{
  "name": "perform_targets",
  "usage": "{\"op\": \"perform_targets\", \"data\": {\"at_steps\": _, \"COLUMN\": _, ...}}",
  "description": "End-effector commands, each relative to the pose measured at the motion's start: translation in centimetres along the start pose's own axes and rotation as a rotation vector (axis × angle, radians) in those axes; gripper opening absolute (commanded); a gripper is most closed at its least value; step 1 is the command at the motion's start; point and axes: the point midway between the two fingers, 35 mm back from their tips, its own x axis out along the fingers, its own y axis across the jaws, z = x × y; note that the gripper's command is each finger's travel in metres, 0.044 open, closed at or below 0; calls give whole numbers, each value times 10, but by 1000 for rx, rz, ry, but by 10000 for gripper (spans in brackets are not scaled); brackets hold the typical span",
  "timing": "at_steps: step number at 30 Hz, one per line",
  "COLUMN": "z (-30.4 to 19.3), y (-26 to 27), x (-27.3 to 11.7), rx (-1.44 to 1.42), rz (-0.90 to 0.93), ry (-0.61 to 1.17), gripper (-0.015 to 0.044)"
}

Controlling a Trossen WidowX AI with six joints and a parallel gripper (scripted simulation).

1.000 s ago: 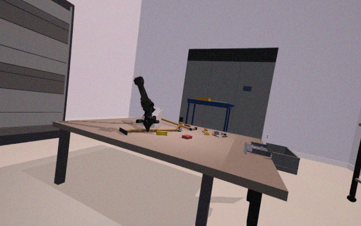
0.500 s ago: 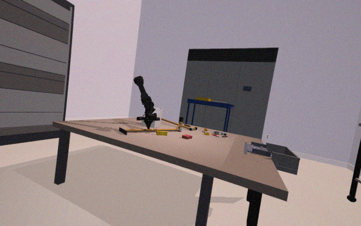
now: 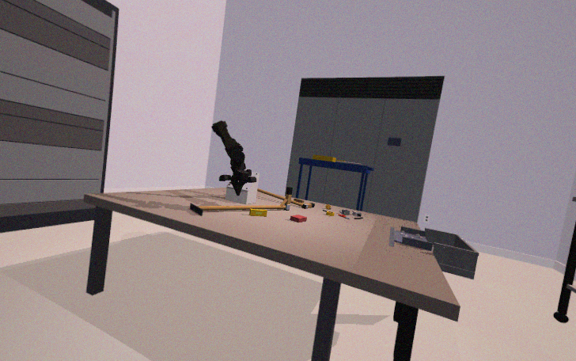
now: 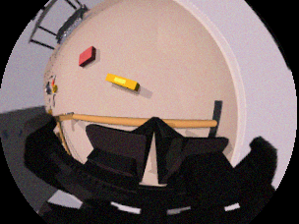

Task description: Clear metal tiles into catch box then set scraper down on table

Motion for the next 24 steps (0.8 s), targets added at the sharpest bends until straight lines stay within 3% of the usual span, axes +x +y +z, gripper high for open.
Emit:
{"op": "perform_targets", "data": {"at_steps": 1, "z": 3, "y": -3, "x": -15, "rx": 3, "rz": -7, "ry": -9, "gripper": 0}}
{"op": "perform_targets", "data": {"at_steps": 24, "z": 32, "y": 65, "x": -9, "rx": -120, "rz": 107, "ry": -3, "gripper": 0}}
